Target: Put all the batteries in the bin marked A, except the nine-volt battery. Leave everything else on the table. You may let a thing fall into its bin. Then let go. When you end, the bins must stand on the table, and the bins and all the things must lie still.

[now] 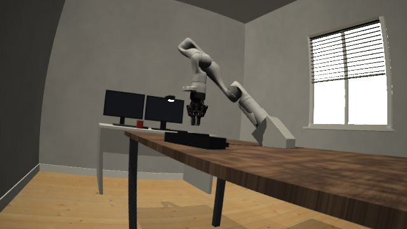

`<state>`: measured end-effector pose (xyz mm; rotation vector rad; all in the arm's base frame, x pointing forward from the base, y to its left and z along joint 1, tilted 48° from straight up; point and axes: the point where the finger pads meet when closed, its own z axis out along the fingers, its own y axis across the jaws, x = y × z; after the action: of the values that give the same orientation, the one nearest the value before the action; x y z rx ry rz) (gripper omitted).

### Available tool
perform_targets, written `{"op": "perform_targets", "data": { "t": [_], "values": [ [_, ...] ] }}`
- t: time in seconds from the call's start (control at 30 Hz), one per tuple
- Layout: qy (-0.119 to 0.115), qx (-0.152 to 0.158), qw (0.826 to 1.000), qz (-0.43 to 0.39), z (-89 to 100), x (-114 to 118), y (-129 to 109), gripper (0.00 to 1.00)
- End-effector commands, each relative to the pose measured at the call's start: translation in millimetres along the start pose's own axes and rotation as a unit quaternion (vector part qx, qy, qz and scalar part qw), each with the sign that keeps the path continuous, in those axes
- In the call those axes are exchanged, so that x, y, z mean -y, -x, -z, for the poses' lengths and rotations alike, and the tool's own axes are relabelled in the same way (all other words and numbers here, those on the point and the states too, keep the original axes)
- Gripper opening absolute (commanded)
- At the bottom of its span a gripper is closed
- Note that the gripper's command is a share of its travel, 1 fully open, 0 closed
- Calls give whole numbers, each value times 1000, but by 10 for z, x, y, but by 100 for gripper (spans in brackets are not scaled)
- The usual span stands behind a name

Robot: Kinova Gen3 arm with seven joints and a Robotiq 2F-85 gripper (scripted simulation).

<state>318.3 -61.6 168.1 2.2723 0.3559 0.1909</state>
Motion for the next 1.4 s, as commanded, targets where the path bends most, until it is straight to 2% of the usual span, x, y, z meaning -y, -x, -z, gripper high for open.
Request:
{"op": "perform_targets", "data": {
  "t": [0.0, 0.4, 1.37],
  "values": [
    [-7, 0, 1000, -4, 3, -30, 4, 29],
    [-7, -3, 1000, -8, 19, 56, -47, 29],
    [-6, -3, 1000, -8, 18, 71, -54, 29]
  ]
}}
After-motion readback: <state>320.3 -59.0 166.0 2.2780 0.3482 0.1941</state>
